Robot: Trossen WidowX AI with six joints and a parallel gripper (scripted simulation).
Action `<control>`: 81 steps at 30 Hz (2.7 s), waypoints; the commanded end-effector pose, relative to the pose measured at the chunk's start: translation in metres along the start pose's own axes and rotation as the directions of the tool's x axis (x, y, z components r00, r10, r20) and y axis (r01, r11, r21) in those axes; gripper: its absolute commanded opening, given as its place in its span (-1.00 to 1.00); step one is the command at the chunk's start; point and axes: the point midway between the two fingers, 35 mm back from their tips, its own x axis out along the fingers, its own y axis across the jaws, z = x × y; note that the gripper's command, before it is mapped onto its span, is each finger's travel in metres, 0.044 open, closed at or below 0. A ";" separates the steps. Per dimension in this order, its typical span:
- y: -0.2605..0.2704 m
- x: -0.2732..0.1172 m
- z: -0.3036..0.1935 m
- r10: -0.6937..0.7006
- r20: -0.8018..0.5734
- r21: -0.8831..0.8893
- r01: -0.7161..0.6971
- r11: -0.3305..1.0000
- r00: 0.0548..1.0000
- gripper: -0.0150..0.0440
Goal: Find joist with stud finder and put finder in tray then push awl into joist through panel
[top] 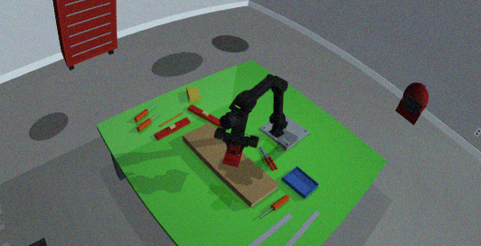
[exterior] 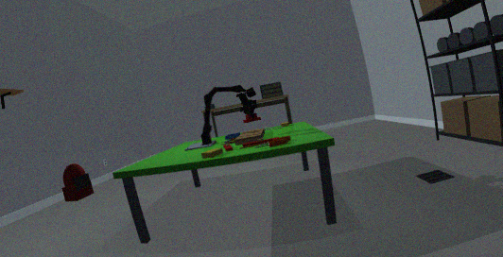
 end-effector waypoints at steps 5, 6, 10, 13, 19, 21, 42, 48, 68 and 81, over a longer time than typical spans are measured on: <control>0.056 0.009 0.019 0.048 0.001 -0.136 -0.048 0.990 0.999 -0.49; 0.063 0.010 0.020 0.054 0.001 -0.152 -0.053 0.987 0.999 -0.49; 0.089 0.013 0.025 0.075 -0.003 -0.216 -0.073 0.974 0.997 -0.49; 0.109 0.015 0.028 0.090 -0.007 -0.264 -0.088 0.961 0.996 -0.49; 0.150 0.019 0.030 0.119 -0.017 -0.356 -0.117 0.927 0.993 -0.49; 0.163 0.020 0.030 0.128 -0.021 -0.386 -0.127 0.914 0.991 -0.49; 0.299 0.021 0.000 0.210 -0.081 -0.670 -0.210 0.713 0.974 -0.49; 0.335 0.019 -0.017 0.228 -0.103 -0.736 -0.228 0.637 0.968 -0.49; 0.361 0.032 -0.035 0.238 -0.120 -0.782 -0.240 0.576 0.964 -0.49; 0.362 0.052 -0.039 0.238 -0.120 -0.782 -0.240 0.576 0.964 -0.49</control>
